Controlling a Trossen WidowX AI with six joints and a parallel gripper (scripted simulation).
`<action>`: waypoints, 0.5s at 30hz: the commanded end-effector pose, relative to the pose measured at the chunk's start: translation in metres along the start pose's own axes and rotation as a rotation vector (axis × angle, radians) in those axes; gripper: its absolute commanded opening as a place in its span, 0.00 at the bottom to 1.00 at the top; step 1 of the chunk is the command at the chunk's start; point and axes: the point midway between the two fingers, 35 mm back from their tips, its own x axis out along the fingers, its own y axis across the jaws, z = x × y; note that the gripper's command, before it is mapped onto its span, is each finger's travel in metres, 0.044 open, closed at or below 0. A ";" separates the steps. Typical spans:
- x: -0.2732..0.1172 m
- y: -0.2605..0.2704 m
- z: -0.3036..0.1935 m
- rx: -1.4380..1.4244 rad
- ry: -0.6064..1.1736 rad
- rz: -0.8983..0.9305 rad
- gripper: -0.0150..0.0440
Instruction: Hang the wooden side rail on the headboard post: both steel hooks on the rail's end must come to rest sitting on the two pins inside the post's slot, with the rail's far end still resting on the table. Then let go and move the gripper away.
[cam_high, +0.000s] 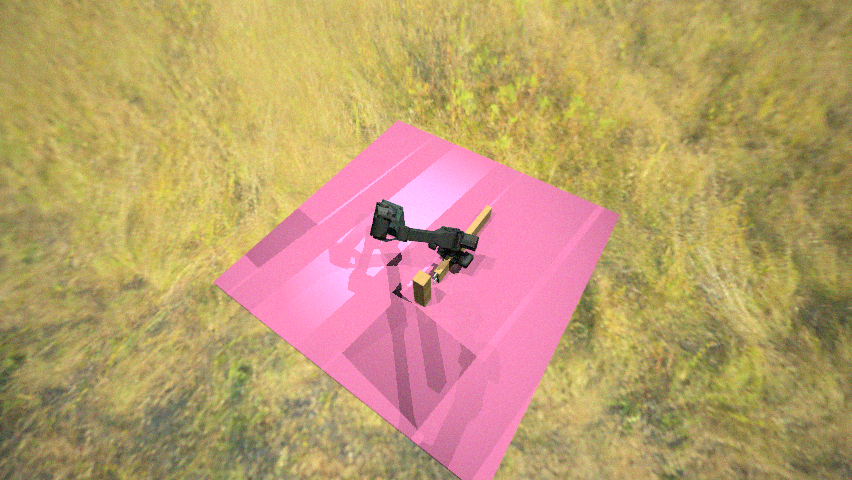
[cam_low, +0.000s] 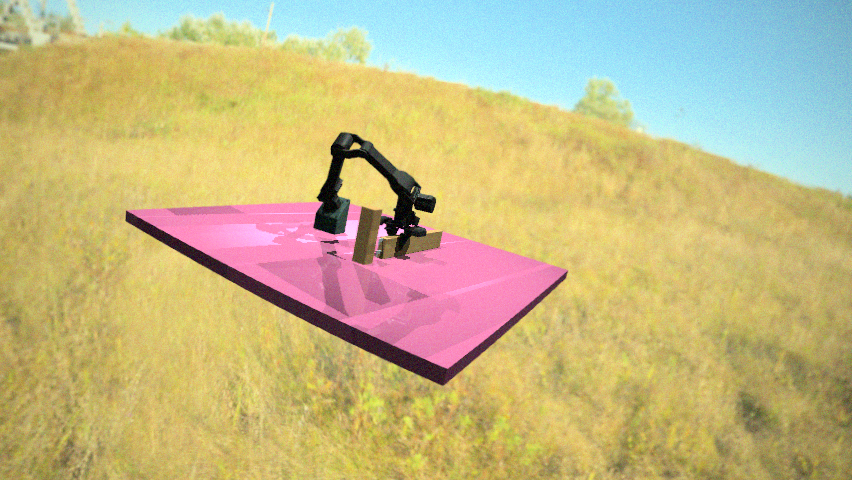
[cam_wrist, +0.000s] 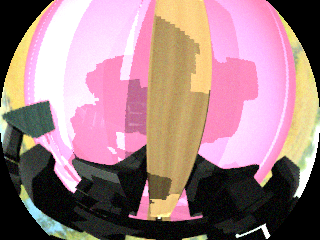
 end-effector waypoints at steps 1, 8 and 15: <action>0.000 0.000 0.000 0.000 0.000 0.000 0.25; 0.000 0.000 0.000 -0.005 0.001 0.001 0.25; -0.001 0.000 0.000 -0.020 0.004 0.005 0.25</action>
